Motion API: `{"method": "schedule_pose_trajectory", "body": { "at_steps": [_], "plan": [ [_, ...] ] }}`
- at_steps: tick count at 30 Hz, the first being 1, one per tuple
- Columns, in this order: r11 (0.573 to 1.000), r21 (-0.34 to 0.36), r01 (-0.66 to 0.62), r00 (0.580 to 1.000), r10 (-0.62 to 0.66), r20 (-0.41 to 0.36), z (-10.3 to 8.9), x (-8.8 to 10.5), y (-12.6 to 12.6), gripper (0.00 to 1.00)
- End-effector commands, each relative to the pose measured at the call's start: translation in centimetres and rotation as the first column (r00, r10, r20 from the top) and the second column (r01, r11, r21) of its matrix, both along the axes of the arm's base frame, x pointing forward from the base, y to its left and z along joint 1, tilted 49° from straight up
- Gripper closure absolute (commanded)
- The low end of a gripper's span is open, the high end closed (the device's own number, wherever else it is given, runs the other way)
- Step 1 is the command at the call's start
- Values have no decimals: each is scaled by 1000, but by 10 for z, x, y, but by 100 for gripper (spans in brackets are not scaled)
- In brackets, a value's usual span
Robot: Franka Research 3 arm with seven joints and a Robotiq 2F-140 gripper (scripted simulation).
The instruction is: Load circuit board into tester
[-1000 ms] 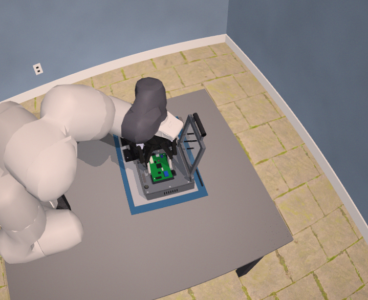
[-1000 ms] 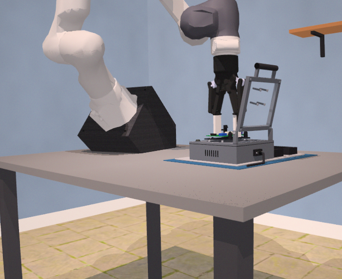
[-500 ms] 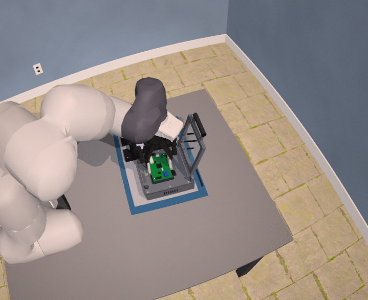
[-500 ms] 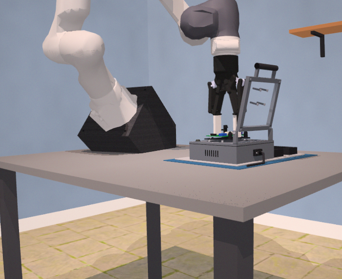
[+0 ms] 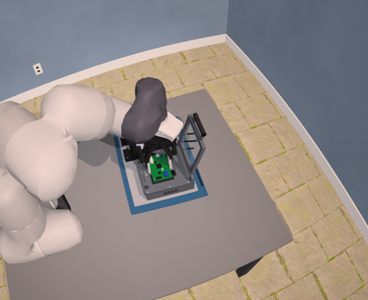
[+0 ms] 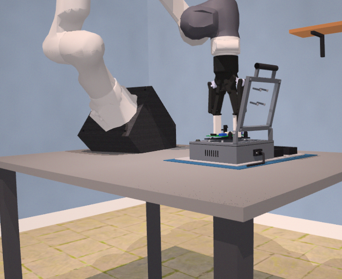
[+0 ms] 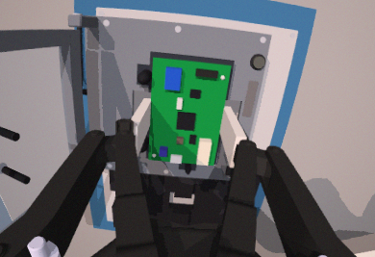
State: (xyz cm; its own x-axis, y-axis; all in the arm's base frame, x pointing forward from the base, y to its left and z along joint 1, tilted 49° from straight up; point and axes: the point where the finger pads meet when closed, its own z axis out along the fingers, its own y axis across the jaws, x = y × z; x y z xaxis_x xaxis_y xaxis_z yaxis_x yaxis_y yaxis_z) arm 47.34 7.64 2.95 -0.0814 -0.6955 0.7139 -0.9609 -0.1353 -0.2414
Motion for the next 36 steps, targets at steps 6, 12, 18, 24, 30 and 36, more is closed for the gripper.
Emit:
{"method": "schedule_pose_trajectory", "body": {
  "at_steps": [6,12,18,24,30,36],
  "plan": [
    [1000,-2,-5,1000,5,-1,-1,1,-1,54],
    [1000,-2,-5,1000,5,-1,-2,2,-2,54],
    [1000,-2,-5,1000,5,-1,-2,2,-2,54],
    [1000,-2,-5,1000,5,-1,-2,2,-2,42],
    [1000,-2,-5,1000,5,-1,-2,2,-2,42],
    [1000,-2,-5,1000,5,-1,-2,2,-2,42]
  ]
}}
